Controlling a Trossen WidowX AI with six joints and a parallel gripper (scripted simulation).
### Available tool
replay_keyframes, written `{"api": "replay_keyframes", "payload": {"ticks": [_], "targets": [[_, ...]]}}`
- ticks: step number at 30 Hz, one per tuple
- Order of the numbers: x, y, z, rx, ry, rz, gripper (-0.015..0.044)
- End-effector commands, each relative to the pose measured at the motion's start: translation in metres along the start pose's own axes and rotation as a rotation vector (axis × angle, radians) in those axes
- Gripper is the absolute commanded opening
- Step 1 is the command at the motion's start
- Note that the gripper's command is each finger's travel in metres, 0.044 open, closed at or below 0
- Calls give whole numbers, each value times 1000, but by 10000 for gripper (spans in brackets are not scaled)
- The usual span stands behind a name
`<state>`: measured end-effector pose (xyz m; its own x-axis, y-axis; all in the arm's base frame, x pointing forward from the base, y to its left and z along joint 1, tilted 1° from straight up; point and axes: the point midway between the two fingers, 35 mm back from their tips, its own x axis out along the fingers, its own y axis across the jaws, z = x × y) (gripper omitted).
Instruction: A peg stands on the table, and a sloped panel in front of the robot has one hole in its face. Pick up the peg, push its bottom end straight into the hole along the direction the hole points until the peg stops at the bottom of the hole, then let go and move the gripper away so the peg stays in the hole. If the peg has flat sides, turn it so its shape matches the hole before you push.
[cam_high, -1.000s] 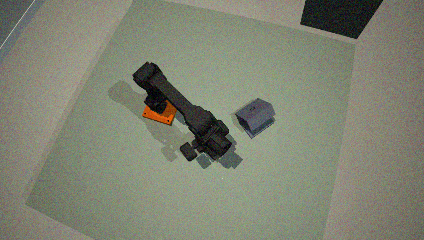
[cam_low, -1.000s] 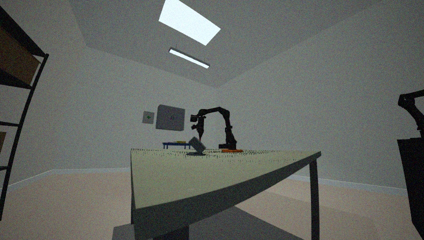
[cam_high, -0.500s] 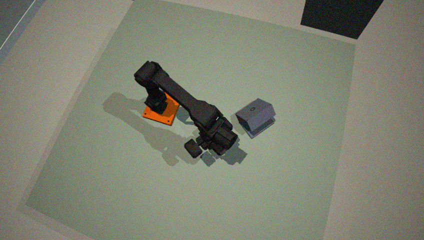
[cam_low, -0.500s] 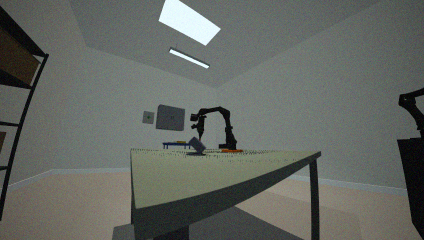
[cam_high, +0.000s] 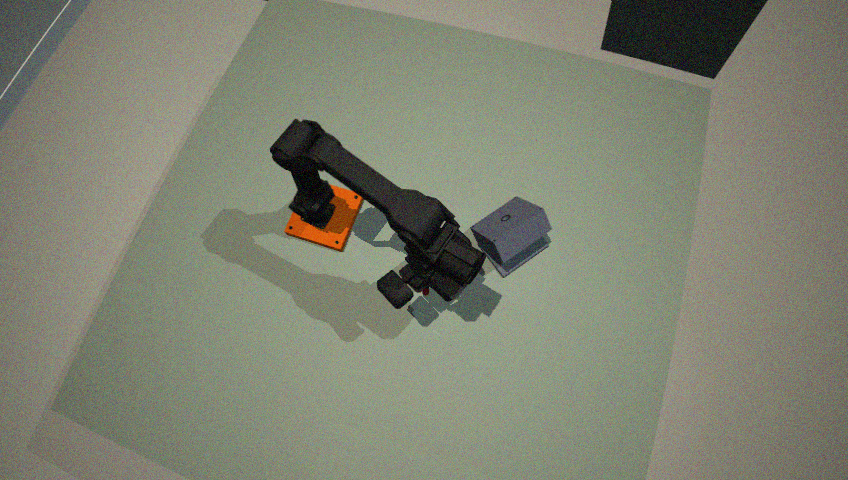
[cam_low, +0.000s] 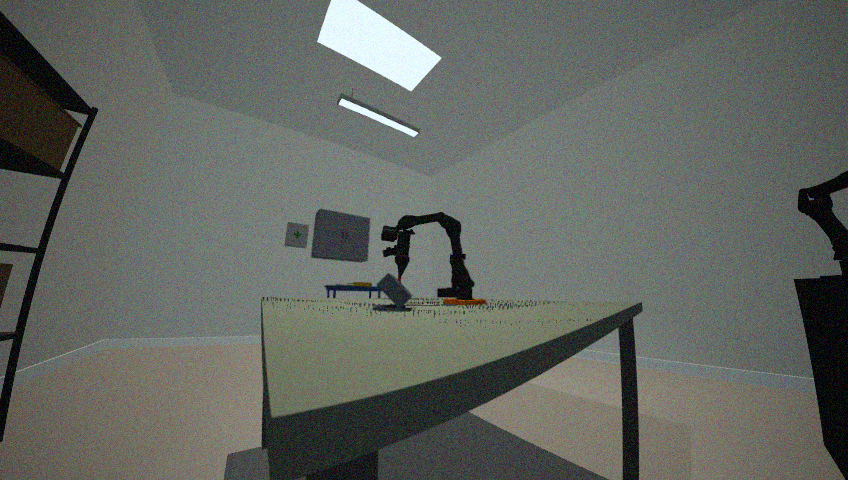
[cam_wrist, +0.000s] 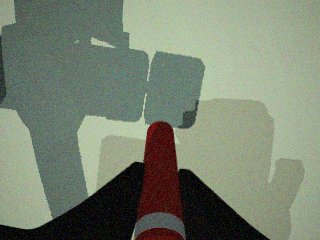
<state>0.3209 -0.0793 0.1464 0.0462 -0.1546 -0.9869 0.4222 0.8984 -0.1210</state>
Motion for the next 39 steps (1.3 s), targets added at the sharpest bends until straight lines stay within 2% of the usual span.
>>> {"api": "replay_keyframes", "payload": {"ticks": [1,39], "targets": [[-2,5,1,-4,-14,-12,0],[-13,51,-4,-85,-112,-80,0]]}}
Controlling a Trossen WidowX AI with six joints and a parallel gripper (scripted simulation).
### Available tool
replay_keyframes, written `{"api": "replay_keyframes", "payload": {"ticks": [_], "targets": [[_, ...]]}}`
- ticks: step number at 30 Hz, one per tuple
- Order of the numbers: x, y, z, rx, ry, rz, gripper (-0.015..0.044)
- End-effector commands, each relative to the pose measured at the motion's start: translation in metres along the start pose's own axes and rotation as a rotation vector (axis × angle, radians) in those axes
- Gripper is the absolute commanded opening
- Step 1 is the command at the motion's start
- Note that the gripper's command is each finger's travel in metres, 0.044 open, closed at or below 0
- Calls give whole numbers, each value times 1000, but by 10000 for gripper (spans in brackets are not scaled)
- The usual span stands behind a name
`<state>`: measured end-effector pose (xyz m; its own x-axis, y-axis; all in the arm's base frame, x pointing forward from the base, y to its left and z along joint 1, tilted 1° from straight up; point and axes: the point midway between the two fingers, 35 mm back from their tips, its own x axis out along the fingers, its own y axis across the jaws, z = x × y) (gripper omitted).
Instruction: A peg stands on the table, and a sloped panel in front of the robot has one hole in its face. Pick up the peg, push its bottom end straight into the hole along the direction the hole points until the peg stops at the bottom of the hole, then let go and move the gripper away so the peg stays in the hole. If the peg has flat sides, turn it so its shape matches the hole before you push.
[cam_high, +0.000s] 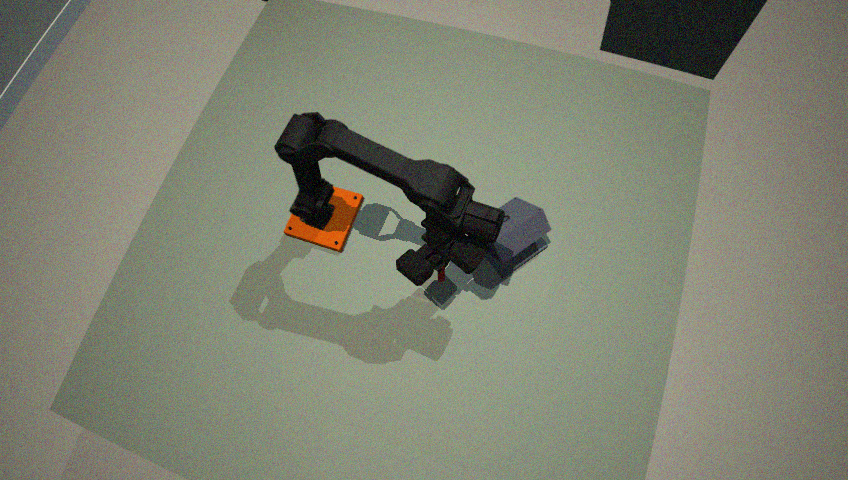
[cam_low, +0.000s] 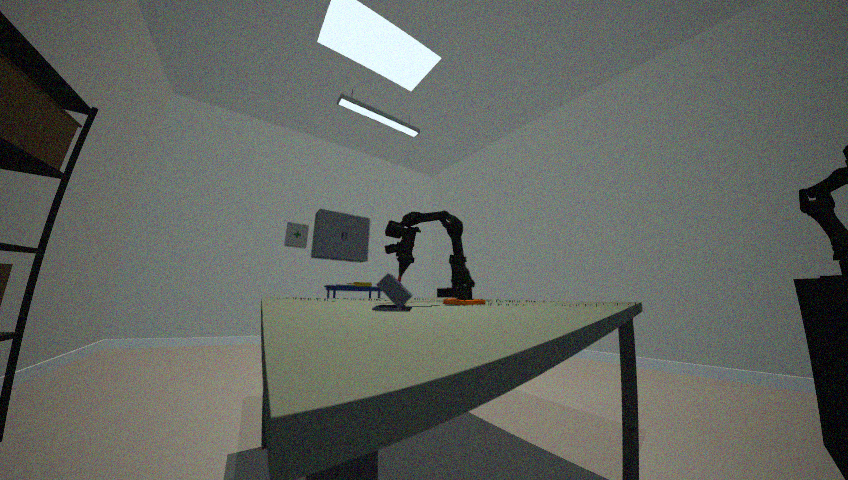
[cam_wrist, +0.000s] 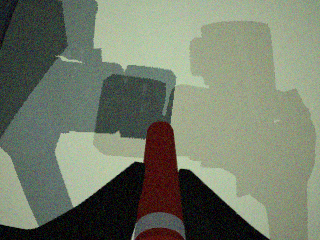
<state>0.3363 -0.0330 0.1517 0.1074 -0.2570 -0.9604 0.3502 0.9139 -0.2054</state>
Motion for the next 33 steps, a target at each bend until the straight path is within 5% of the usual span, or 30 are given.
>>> {"api": "replay_keyframes", "payload": {"ticks": [1,33], "targets": [[-2,5,1,-2,-17,-9,0],[-18,44,-5,-63,-117,-49,0]]}}
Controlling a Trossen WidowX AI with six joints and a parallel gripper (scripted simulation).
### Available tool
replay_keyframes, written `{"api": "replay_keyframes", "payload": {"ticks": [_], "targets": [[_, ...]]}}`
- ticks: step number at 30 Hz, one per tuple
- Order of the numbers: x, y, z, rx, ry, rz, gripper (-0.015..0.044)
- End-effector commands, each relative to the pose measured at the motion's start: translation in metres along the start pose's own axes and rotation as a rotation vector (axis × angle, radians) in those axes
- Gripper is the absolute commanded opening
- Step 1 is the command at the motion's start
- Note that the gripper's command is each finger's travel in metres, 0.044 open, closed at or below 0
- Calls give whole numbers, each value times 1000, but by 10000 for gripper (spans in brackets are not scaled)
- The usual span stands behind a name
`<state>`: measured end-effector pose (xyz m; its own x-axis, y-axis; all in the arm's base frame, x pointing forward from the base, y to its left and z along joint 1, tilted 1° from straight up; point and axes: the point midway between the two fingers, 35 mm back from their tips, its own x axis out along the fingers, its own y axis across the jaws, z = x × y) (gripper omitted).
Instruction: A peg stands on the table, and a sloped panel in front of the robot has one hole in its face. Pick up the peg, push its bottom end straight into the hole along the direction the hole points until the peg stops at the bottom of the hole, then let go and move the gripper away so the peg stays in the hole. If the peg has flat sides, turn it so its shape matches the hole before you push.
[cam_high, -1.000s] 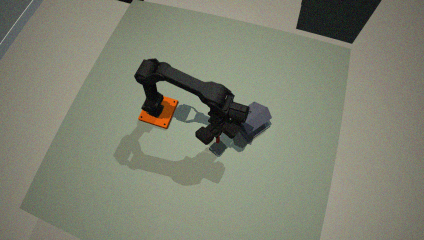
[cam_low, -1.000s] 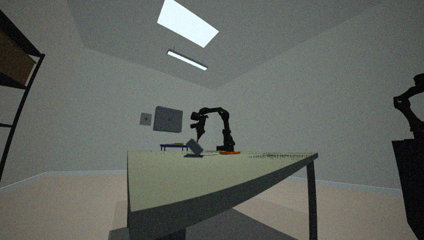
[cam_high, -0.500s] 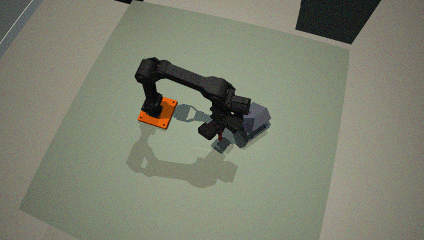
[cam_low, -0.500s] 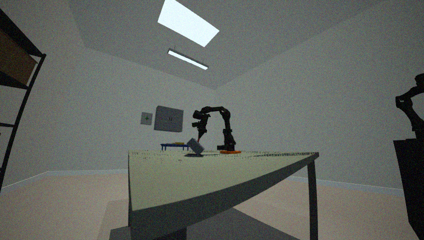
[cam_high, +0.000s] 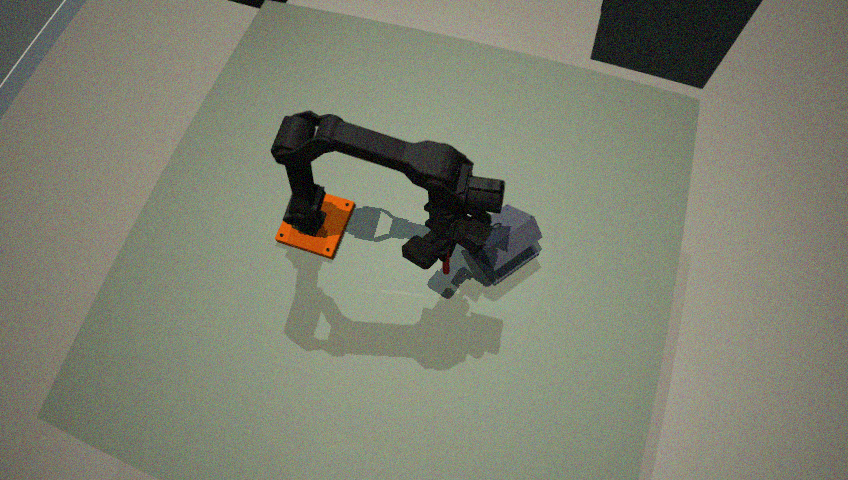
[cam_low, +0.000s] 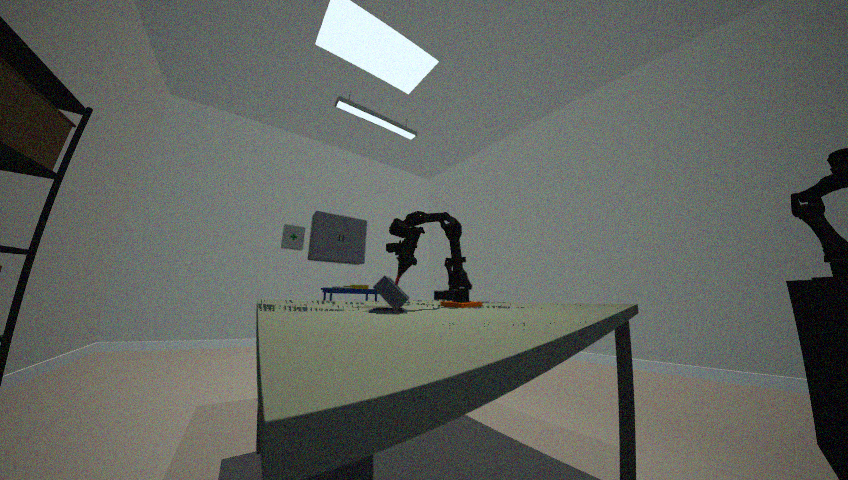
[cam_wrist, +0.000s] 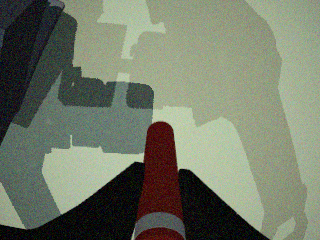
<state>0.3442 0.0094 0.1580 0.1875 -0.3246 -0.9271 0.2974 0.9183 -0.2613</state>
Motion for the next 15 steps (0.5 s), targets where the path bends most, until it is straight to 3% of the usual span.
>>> {"api": "replay_keyframes", "payload": {"ticks": [1,15], "targets": [[-3,5,0,-1,-19,-6,0],[-12,21,-2,-24,-67,-18,0]]}}
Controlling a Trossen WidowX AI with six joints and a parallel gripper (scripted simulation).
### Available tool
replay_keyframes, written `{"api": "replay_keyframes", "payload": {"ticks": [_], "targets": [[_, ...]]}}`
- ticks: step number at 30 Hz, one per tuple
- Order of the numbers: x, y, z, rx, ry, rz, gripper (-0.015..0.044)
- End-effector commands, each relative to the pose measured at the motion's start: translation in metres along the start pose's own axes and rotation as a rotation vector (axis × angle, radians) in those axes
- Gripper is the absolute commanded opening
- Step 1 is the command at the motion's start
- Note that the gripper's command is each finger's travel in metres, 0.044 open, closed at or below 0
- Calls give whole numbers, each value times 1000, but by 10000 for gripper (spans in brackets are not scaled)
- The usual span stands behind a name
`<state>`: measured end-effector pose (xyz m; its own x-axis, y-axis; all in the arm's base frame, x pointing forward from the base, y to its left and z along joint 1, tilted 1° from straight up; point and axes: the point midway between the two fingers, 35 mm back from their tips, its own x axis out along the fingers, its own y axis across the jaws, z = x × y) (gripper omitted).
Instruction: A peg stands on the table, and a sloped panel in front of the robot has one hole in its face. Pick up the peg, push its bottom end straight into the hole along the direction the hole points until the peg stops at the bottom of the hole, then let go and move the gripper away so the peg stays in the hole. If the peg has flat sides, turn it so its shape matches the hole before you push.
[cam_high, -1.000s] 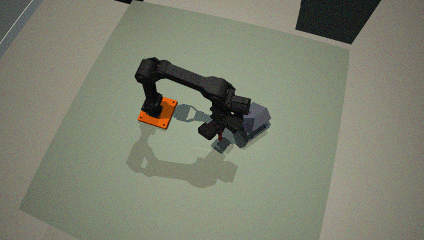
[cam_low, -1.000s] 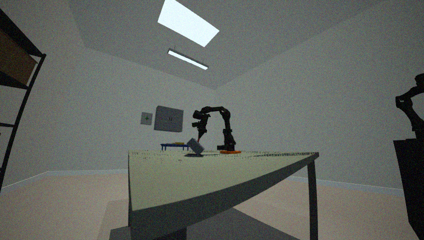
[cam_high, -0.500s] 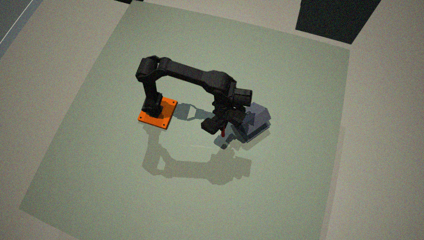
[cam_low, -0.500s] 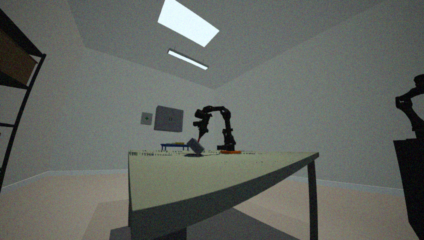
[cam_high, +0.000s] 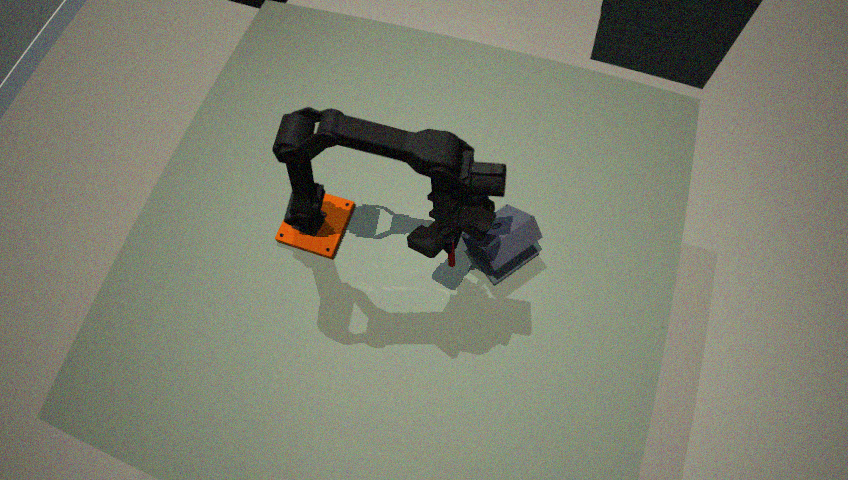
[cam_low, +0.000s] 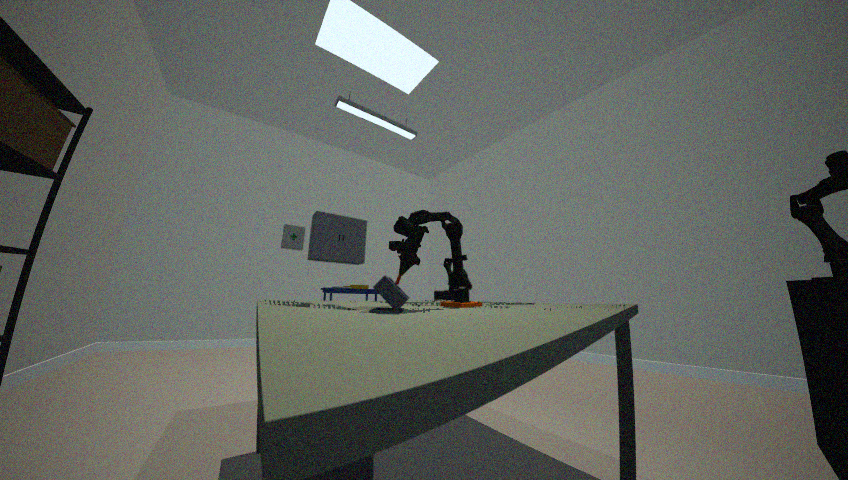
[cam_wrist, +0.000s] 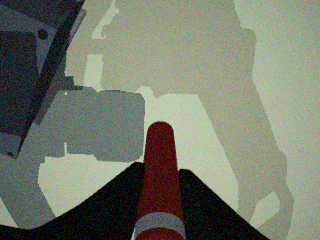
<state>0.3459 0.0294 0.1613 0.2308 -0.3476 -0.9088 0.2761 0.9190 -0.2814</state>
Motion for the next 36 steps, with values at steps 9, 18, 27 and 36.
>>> {"api": "replay_keyframes", "payload": {"ticks": [9,18,27,36], "targets": [[-9,14,-1,-13,-48,-10,0],[-15,25,-3,-26,-81,-14,0],[-22,36,-5,-39,-114,-17,0],[-29,46,-7,-51,-148,-17,0]]}}
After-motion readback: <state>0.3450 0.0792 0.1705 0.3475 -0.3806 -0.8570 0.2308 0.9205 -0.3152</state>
